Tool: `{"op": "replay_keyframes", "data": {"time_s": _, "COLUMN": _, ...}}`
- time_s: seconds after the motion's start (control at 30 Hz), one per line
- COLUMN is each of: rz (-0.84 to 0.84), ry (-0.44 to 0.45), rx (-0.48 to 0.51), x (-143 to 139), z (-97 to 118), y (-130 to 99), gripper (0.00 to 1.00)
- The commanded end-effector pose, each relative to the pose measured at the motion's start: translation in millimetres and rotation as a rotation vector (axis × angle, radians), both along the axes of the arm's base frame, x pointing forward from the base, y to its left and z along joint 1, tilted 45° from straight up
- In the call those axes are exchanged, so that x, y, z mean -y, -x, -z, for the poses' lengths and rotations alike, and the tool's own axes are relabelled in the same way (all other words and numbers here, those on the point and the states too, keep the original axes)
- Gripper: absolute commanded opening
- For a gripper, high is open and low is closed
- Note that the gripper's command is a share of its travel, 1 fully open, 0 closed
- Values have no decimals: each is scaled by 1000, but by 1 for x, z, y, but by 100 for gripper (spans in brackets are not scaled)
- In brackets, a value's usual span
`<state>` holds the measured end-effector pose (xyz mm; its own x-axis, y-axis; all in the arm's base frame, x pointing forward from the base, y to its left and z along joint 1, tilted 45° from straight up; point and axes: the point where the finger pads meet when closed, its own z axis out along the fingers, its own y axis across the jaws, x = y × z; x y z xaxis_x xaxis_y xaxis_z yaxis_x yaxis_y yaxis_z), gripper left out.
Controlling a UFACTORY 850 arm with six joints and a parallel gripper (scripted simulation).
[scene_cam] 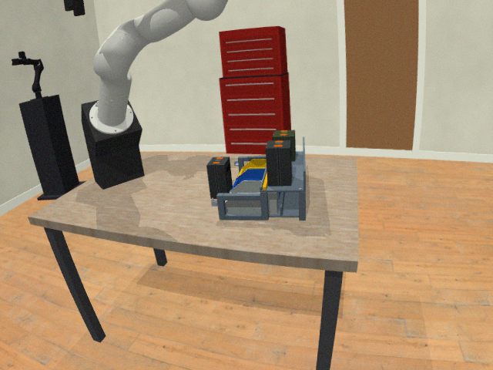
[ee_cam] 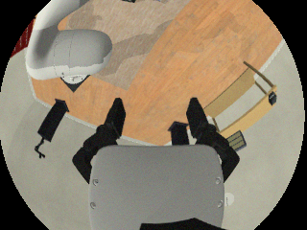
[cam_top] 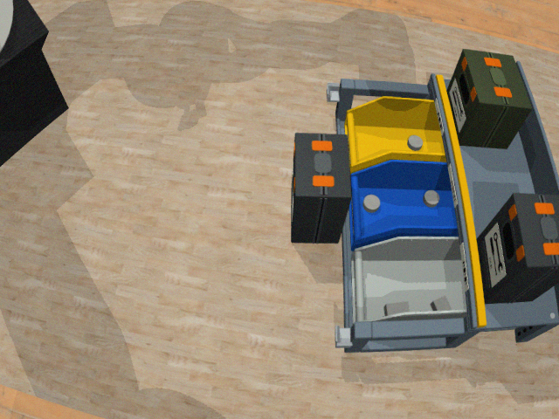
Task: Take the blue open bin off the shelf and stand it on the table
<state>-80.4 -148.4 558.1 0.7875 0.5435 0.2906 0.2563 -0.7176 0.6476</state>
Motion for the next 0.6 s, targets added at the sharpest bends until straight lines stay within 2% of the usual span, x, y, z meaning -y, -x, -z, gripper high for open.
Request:
{"op": "replay_keyframes", "data": {"time_s": 0.0, "rz": 37, "ry": -29, "rx": 22, "x": 0, "z": 0, "y": 0, "gripper": 100}}
{"op": "replay_keyframes", "data": {"time_s": 0.13, "rz": 183, "ry": -146, "rx": 113, "x": 0, "z": 0, "y": 0, "gripper": 100}}
{"op": "replay_keyframes", "data": {"time_s": 0.53, "rz": 183, "ry": -146, "rx": 113, "x": 0, "z": 0, "y": 0, "gripper": 100}}
{"op": "replay_keyframes", "data": {"time_s": 0.57, "rz": 219, "ry": -173, "rx": 135, "x": 0, "z": 0, "y": 0, "gripper": 100}}
